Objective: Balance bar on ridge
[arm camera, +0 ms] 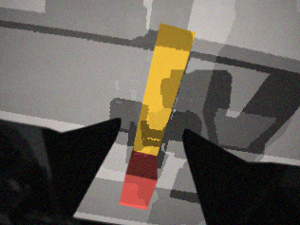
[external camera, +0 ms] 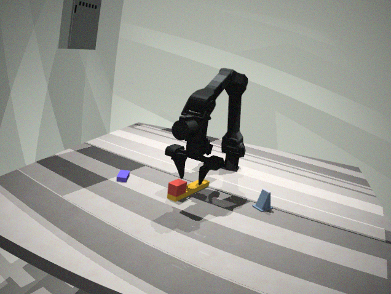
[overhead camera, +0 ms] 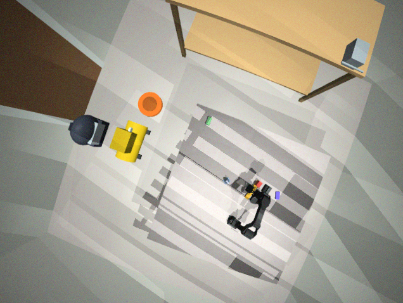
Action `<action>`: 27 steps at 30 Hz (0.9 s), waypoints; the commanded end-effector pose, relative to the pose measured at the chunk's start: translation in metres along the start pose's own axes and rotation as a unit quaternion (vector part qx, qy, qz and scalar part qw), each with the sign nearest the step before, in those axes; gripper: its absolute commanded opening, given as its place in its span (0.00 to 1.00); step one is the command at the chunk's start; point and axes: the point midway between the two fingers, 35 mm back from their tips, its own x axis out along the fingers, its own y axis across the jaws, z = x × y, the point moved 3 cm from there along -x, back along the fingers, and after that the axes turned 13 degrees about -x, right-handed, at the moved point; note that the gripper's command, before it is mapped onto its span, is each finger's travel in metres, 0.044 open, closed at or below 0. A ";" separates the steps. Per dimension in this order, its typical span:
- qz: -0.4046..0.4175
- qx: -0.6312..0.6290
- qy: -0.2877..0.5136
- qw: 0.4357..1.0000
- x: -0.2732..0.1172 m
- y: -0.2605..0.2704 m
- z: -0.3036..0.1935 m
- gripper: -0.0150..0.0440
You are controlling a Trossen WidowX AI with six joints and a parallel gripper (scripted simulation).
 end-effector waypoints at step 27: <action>-0.002 0.002 0.002 1.000 0.029 -0.001 0.001 0.79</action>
